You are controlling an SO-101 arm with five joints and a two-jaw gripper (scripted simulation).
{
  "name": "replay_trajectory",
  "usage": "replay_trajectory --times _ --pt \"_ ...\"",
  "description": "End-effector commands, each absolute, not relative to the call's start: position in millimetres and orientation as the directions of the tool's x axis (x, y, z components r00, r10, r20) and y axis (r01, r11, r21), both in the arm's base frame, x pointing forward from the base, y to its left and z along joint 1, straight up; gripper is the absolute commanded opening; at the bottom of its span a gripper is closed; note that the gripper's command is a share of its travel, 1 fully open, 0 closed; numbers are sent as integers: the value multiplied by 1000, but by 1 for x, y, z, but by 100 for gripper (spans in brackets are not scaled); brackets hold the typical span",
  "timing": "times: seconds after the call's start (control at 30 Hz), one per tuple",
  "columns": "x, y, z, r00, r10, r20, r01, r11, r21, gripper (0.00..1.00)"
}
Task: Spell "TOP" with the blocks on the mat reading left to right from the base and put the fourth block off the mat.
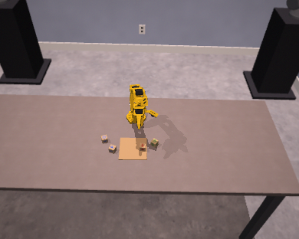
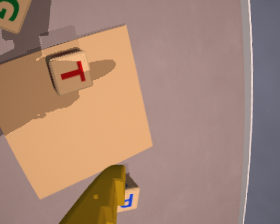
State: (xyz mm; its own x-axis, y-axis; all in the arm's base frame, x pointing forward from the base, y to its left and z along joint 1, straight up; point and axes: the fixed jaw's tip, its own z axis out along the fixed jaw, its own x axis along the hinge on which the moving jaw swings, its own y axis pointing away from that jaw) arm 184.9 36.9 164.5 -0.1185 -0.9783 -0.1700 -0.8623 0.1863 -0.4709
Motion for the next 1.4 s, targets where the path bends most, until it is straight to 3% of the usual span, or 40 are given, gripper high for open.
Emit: replay_trajectory --times 0.0,0.23,0.43,0.5,0.77,1.0,1.07,1.37 --pt "190 32 178 -185 -957 -225 -807 279 -521 35" --pt "197 13 179 -434 -840 -324 -700 541 -465 35" --pt "203 -10 179 -664 -617 -423 -489 786 -378 35" --pt "203 -10 179 -664 -617 -423 -489 786 -378 35" --pt "207 -49 180 -836 -150 -528 -44 977 -207 35" --pt "204 -86 181 -774 284 -565 367 929 -37 35" --pt "204 -86 181 -774 284 -565 367 929 -37 35" --pt "194 -125 181 -504 668 -547 727 671 149 35"
